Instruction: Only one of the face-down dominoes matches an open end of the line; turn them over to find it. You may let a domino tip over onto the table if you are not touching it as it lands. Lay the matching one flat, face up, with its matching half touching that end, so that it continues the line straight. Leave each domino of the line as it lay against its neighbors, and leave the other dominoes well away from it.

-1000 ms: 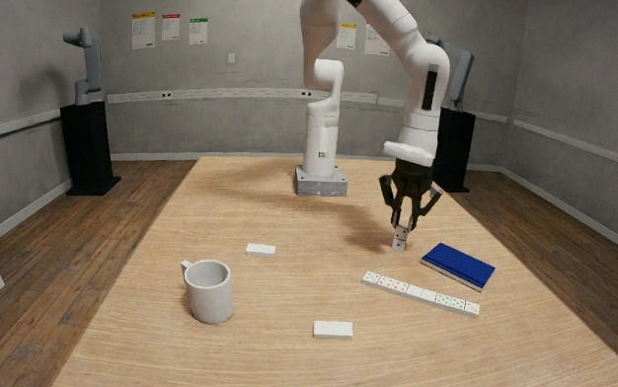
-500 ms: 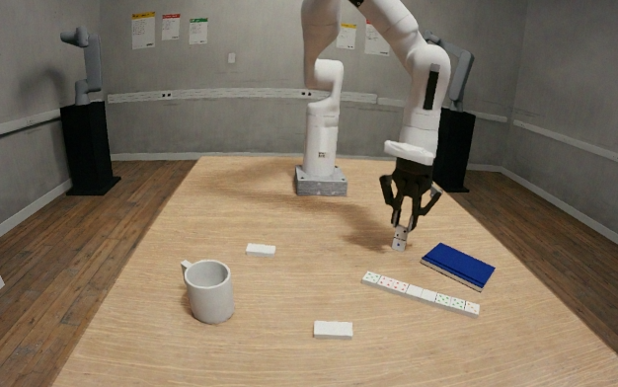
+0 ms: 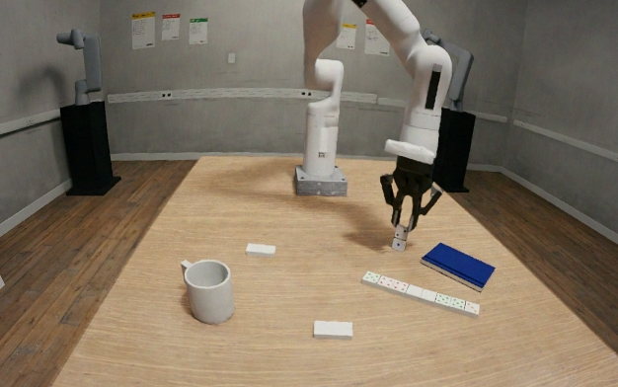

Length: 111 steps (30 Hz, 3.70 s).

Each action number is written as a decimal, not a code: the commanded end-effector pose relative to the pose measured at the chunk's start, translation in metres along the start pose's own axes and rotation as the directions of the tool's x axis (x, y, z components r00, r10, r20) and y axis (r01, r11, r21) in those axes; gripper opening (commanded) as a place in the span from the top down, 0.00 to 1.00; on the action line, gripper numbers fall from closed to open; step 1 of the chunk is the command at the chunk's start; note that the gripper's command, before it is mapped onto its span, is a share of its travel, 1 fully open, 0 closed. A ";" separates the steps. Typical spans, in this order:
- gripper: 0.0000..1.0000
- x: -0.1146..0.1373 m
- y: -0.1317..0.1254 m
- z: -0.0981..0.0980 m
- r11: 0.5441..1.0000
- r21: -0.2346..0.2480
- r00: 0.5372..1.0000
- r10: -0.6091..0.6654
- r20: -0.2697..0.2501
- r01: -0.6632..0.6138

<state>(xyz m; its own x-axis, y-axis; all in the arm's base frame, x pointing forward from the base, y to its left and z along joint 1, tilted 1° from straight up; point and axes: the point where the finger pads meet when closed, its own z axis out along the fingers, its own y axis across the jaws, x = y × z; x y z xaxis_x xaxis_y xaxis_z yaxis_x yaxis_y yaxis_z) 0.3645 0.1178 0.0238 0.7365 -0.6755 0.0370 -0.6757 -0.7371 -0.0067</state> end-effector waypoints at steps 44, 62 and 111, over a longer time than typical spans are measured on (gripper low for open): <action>0.65 -0.007 0.000 0.001 1.000 0.000 0.996 -0.003 -0.093 0.003; 0.65 -0.016 0.000 0.002 1.000 0.000 0.993 -0.003 -0.120 0.003; 0.65 -0.051 0.000 0.025 1.000 -0.001 0.993 -0.003 -0.120 0.002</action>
<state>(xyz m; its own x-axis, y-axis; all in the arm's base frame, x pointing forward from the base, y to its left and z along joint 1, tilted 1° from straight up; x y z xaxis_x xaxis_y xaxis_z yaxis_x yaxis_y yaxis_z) 0.3301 0.1521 0.0014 0.7279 -0.6672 0.1583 -0.6744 -0.7383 -0.0106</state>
